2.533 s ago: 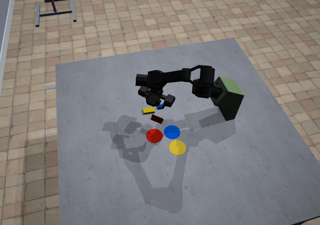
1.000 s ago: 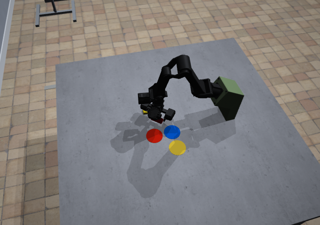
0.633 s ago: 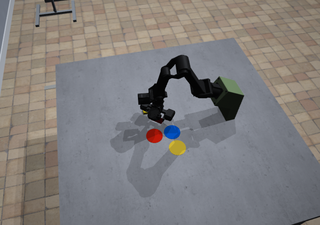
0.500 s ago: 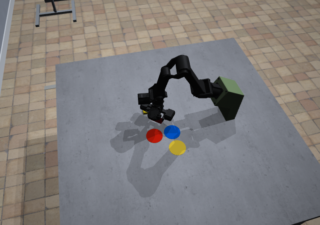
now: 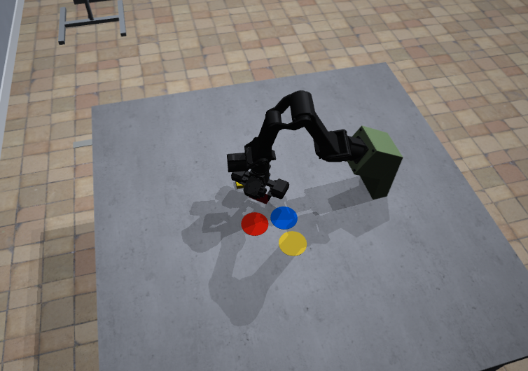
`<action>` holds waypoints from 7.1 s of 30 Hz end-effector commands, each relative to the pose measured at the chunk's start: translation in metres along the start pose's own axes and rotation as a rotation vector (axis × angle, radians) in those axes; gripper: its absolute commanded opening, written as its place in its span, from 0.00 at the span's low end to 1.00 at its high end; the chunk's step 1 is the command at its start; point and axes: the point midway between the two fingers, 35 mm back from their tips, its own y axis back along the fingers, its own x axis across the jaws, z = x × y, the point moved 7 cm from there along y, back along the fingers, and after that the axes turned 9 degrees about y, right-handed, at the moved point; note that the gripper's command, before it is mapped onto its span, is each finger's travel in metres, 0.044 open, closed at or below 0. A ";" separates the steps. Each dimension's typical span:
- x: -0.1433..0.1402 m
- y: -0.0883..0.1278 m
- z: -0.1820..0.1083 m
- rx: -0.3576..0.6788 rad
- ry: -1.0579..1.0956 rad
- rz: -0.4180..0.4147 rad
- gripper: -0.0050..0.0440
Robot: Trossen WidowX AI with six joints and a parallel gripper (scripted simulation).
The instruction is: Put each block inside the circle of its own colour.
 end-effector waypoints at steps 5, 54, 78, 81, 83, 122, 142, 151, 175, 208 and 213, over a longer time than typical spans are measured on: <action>-0.011 0.027 0.004 -0.014 0.024 -0.028 0.65; -0.003 0.115 0.006 -0.002 0.002 -0.005 0.65; -0.007 0.087 0.033 0.016 0.009 0.028 0.65; -0.006 0.085 0.034 0.017 0.009 0.029 0.65; -0.007 0.083 0.037 0.017 0.010 0.028 0.65; 0.011 0.049 0.107 -0.008 -0.010 -0.024 0.65; 0.014 0.032 0.108 -0.006 -0.003 -0.020 0.65; 0.014 0.035 0.109 -0.013 -0.008 -0.029 0.65; 0.015 0.003 0.107 -0.003 -0.002 -0.017 0.65; 0.013 0.010 0.109 -0.012 -0.007 -0.027 0.84; 0.009 0.046 0.117 -0.024 -0.016 -0.041 0.84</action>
